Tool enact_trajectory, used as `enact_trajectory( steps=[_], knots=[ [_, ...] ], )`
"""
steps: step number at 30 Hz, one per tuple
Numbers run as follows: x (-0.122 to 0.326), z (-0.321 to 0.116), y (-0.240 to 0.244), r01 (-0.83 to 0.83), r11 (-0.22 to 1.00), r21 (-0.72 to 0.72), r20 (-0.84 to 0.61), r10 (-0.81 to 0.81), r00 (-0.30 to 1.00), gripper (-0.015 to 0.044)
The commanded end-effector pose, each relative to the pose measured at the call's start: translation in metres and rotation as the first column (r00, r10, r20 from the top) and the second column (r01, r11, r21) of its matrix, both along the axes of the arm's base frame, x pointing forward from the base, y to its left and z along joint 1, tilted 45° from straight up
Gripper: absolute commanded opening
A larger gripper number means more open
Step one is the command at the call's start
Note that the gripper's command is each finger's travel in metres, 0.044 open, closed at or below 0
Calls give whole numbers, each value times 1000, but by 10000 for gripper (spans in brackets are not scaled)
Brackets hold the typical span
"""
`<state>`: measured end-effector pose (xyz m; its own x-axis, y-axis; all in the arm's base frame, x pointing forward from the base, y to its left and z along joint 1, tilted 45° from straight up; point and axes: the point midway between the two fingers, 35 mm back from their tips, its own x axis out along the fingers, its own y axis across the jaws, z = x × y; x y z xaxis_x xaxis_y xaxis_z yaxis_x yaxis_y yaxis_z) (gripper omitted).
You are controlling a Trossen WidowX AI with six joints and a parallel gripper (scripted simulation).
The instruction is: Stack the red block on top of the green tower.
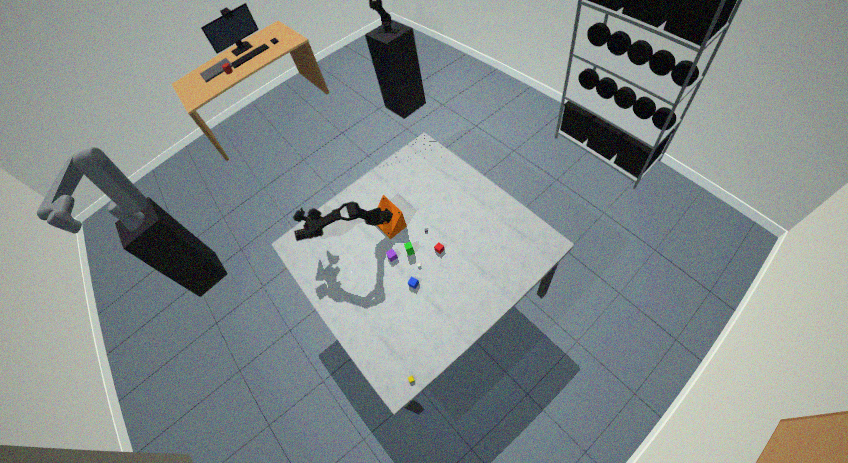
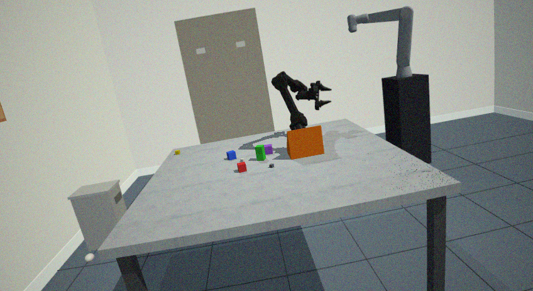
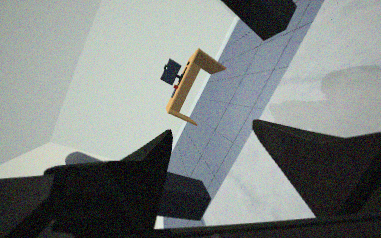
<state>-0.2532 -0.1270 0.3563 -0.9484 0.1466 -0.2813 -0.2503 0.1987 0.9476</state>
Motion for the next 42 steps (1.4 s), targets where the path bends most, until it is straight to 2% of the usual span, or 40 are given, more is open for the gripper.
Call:
enact_trajectory(
  steps=[1, 2, 9, 18, 30, 42],
  knots=[
    [0, 0, -1, -6, 1000, 3, 1, 6, 1000, 426],
    [1, -1, -5, -23, 1000, 12, 5, 23, 1000, 440],
    [21, -7, -59, -257, 957, 137, 54, 251, 966, 440],
    [63, -16, -125, -534, 795, 288, 126, 521, 844, 440],
    [143, -30, -194, -774, 434, 460, 228, 785, 576, 440],
    [247, -46, -236, -805, -6, 594, 335, 911, 240, 440]
  ],
)
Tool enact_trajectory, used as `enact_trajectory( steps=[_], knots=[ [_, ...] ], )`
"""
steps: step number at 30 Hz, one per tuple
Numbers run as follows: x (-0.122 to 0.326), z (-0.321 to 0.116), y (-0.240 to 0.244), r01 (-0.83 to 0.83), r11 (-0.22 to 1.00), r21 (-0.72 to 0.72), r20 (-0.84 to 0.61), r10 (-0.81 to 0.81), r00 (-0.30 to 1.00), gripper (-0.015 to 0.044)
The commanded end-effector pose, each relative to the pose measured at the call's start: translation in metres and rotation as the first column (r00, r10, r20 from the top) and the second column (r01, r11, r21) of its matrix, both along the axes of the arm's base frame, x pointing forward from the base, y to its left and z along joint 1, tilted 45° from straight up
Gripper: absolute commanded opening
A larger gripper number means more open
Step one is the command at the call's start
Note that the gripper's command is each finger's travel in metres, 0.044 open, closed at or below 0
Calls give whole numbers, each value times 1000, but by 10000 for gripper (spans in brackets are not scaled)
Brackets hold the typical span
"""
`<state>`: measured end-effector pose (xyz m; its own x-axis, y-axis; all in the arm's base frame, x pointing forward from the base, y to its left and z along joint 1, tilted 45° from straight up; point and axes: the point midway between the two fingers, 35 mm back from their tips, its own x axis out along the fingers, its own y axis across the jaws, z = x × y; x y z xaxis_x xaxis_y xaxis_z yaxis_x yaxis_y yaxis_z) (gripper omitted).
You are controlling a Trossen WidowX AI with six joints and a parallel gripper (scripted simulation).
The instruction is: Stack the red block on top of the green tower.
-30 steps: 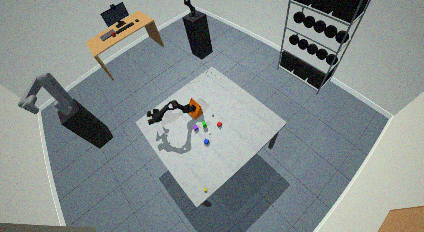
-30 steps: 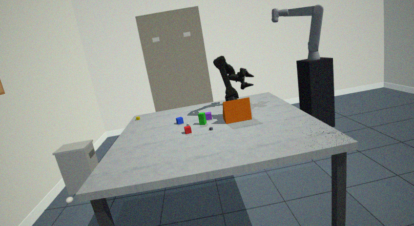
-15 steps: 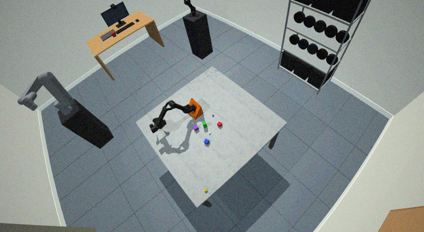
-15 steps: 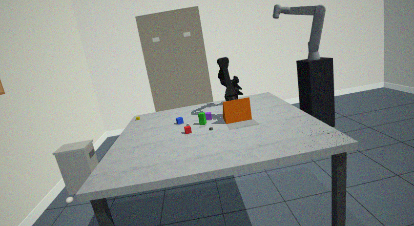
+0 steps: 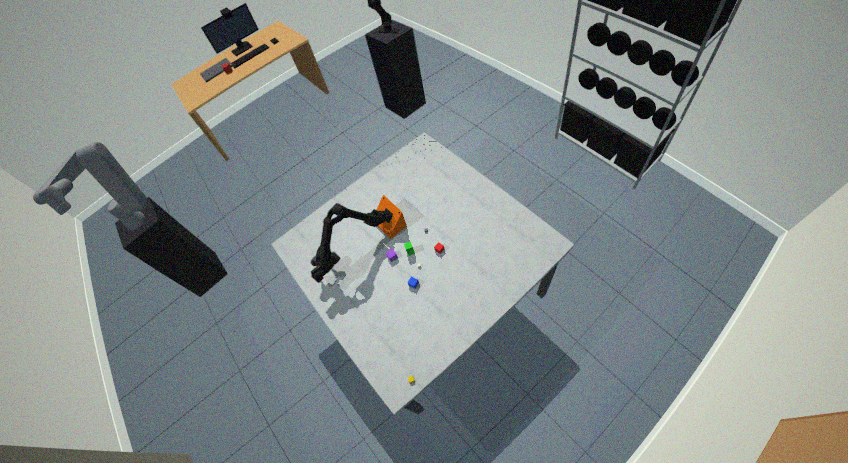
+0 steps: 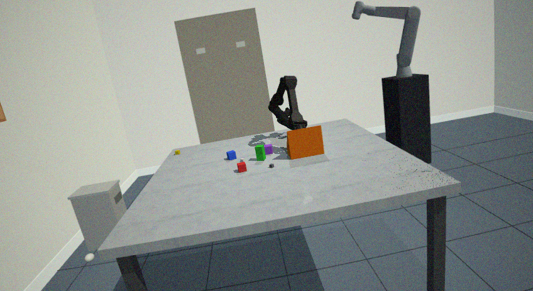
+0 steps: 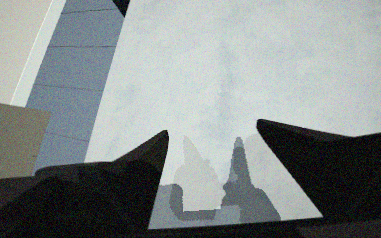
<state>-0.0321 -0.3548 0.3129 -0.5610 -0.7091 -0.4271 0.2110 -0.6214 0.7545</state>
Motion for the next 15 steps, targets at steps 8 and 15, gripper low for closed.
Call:
enact_trajectory(
  steps=[8, 15],
  knots=[
    [105, -17, -15, -371, 914, 161, -96, 389, 916, 440],
    [178, -38, -5, -565, 770, 297, -135, 620, 773, 440]
  ],
)
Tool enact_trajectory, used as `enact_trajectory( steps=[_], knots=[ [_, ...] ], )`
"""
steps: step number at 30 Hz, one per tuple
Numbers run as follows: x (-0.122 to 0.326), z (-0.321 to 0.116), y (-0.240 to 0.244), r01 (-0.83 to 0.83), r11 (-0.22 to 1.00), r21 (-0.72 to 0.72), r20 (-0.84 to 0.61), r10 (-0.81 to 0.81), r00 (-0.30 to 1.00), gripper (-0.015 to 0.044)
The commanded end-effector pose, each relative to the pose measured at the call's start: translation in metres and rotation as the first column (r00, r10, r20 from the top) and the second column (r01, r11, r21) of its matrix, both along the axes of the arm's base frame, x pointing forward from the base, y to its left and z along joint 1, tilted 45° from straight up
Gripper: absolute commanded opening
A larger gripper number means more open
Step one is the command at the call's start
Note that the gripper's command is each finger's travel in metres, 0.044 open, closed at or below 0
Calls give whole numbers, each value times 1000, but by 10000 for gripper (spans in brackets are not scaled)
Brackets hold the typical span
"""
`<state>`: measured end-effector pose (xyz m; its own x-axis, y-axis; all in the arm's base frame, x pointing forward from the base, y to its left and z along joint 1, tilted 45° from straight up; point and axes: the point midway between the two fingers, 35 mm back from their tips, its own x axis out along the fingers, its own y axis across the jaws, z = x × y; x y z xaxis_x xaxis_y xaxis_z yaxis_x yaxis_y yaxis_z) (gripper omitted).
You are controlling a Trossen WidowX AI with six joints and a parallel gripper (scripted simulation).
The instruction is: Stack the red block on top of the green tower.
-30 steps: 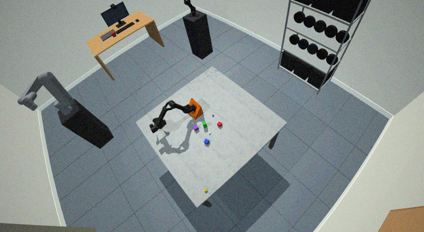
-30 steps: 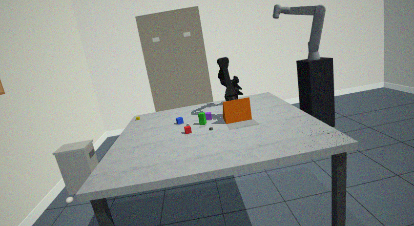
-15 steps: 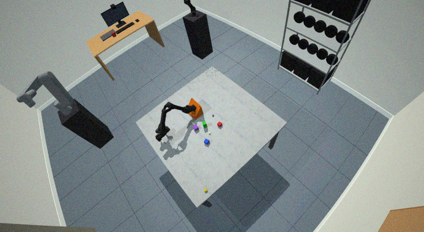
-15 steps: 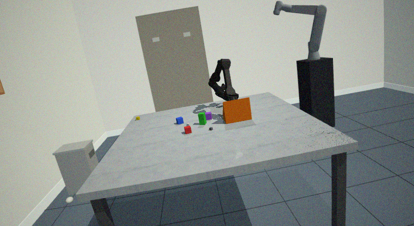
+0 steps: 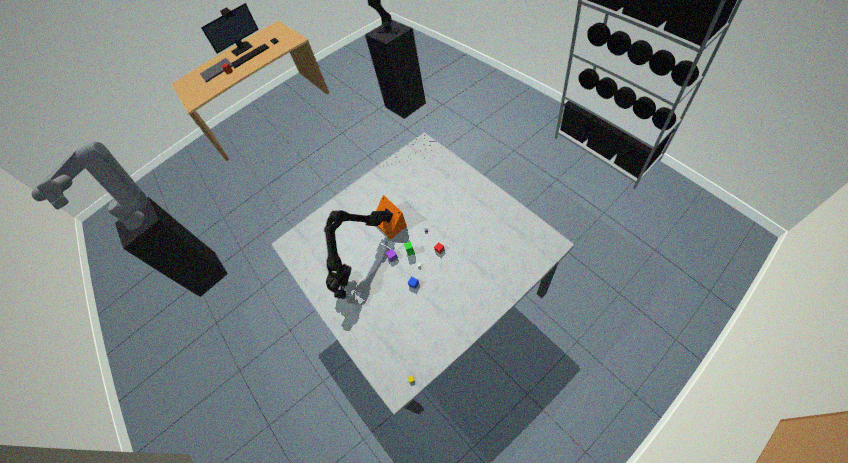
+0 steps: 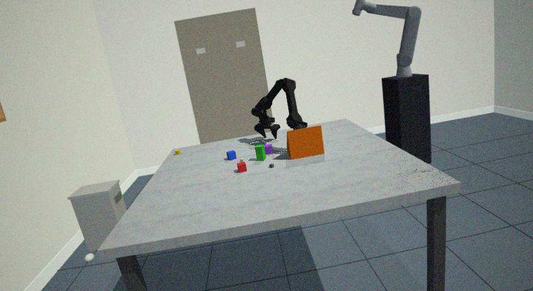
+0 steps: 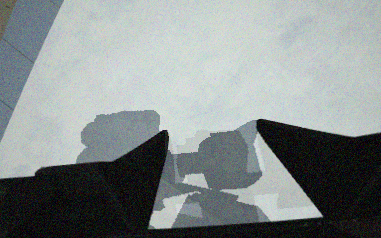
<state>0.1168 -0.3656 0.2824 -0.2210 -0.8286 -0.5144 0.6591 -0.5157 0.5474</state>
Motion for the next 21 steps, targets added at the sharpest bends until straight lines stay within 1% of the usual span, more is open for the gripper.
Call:
enact_trajectory(
  steps=[1, 5, 10, 16, 21],
  knots=[
    [38, -10, 8, -132, 990, 52, -50, 134, 990, 440],
    [62, -20, 16, -211, 972, 99, -86, 220, 972, 440],
    [107, -41, 39, -348, 916, 199, -152, 380, 913, 440],
    [157, -69, 74, -482, 818, 315, -218, 557, 801, 440],
    [194, -94, 109, -563, 720, 405, -264, 682, 683, 440]
  ],
)
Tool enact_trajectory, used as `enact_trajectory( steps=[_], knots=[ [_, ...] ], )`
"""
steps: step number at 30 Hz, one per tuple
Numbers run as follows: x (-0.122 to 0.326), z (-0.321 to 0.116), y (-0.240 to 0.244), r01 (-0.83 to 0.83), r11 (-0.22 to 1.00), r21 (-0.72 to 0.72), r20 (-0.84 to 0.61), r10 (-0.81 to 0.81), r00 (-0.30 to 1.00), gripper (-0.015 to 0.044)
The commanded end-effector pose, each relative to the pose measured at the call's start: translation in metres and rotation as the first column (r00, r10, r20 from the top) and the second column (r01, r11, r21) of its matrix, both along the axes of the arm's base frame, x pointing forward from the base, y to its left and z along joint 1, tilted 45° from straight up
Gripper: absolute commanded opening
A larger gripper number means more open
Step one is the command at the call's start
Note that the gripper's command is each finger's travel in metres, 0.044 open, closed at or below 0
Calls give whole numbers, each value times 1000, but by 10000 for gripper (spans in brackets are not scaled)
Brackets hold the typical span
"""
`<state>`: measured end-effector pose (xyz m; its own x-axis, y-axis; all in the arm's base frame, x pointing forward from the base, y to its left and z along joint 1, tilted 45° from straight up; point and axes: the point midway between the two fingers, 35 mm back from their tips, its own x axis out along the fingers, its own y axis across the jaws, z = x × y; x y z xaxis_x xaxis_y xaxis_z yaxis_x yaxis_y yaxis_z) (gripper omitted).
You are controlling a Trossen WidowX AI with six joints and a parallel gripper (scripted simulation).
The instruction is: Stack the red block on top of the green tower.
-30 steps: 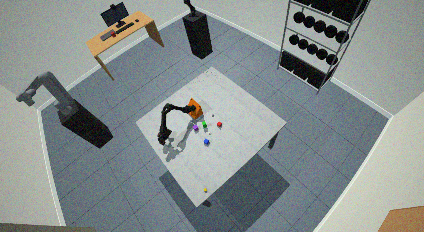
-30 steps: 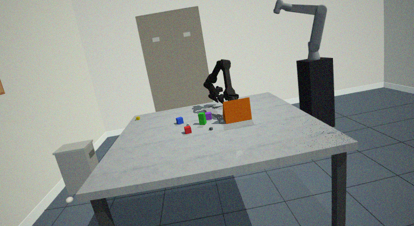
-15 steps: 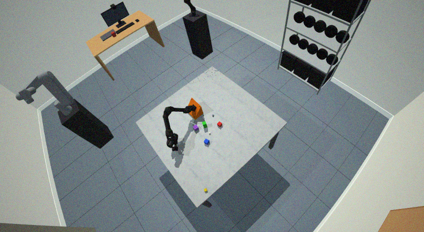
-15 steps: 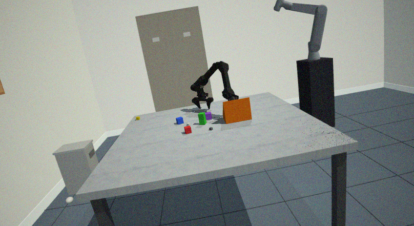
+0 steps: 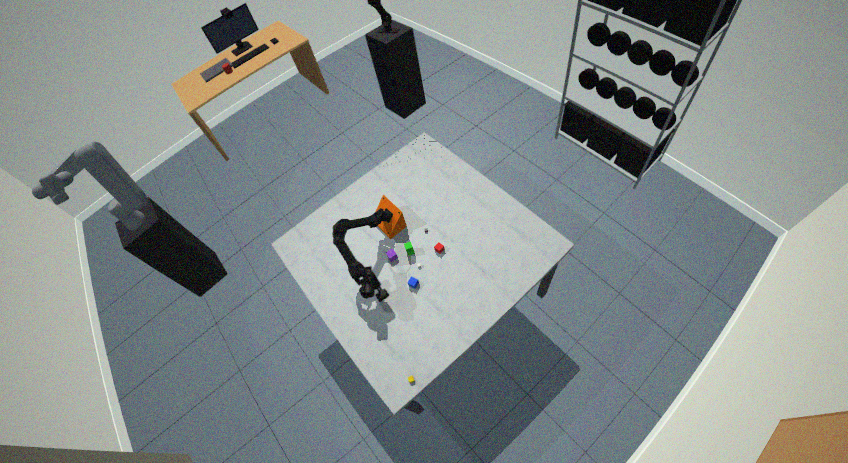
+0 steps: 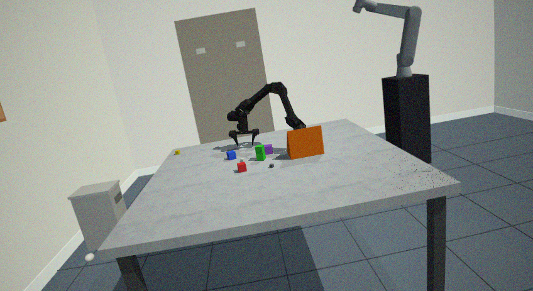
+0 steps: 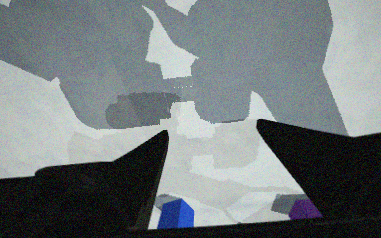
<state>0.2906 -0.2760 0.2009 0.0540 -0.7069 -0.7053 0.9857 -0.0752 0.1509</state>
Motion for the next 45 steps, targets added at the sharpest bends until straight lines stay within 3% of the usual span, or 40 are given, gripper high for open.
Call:
enact_trajectory(
  steps=[1, 13, 25, 39, 45],
  knots=[
    [27, -18, 27, -116, 992, 40, -72, 118, 990, 440],
    [82, -68, 117, -419, 893, 166, -306, 451, 839, 440],
    [100, -143, 228, -637, 676, 370, -574, 706, 415, 440],
    [65, -217, 343, -679, 423, 600, -702, 685, -194, 440],
    [57, -226, 355, -673, 404, 620, -704, 665, -249, 440]
  ],
)
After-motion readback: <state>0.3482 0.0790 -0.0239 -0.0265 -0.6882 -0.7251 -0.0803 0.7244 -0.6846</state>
